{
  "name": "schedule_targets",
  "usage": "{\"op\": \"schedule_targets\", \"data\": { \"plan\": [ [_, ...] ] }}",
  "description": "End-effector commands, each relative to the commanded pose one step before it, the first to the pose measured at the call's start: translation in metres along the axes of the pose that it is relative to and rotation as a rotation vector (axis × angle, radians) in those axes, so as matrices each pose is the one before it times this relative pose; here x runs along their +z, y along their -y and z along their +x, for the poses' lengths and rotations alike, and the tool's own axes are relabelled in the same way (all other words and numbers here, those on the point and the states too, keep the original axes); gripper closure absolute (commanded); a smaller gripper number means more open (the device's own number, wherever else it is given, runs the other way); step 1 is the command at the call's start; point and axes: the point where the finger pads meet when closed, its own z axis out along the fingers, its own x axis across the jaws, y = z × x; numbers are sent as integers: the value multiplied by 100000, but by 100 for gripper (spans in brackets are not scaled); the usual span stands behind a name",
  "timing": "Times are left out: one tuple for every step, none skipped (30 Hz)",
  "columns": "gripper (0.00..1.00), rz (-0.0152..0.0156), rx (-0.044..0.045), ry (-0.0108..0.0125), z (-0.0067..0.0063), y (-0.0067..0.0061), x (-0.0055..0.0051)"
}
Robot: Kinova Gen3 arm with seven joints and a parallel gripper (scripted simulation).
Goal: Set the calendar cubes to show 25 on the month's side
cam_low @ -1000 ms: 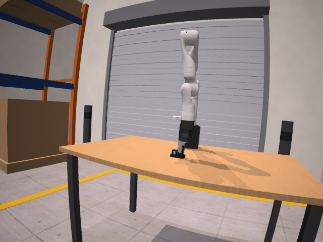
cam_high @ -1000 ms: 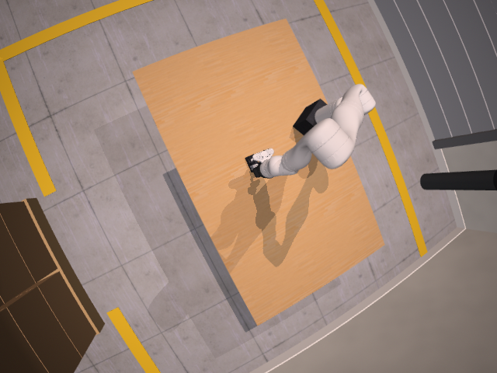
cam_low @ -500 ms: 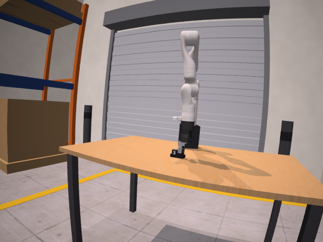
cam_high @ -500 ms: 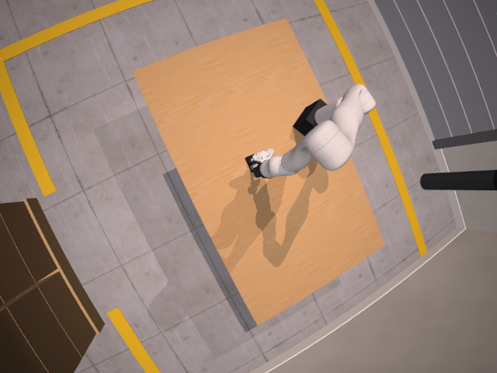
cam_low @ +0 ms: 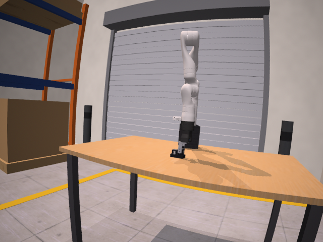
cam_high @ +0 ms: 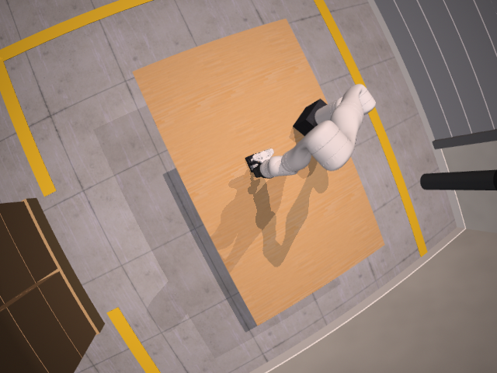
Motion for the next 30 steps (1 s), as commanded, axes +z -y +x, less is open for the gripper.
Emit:
{"op": "schedule_targets", "data": {
  "plan": [
    [40,-41,-1,144,-58,-17,-51],
    [40,0,0,0,0,0,0],
    [40,0,0,0,0,0,1],
    [40,0,0,0,0,0,3],
    [40,0,0,0,0,0,6],
    [40,0,0,0,0,0,9],
    [40,0,0,0,0,0,12],
    [40,0,0,0,0,0,16],
    [40,0,0,0,0,0,20],
    [40,0,0,0,0,0,24],
    [40,0,0,0,0,0,28],
    [40,0,0,0,0,0,31],
    [40,0,0,0,0,0,35],
    [40,0,0,0,0,0,38],
    [40,0,0,0,0,0,41],
    [40,0,0,0,0,0,44],
    [40,0,0,0,0,0,46],
    [40,0,0,0,0,0,0],
    [40,0,0,0,0,0,0],
    [40,0,0,0,0,0,47],
    [40,1,-1,0,0,0,48],
    [40,1,-1,0,0,0,49],
    [40,-1,1,0,0,0,50],
    [40,-1,1,0,0,0,49],
    [40,0,0,0,0,0,48],
    [40,0,0,0,0,0,46],
    [40,0,0,0,0,0,44],
    [40,0,0,0,0,0,42],
    [40,0,0,0,0,0,39],
    [40,0,0,0,0,0,35]
  ]
}}
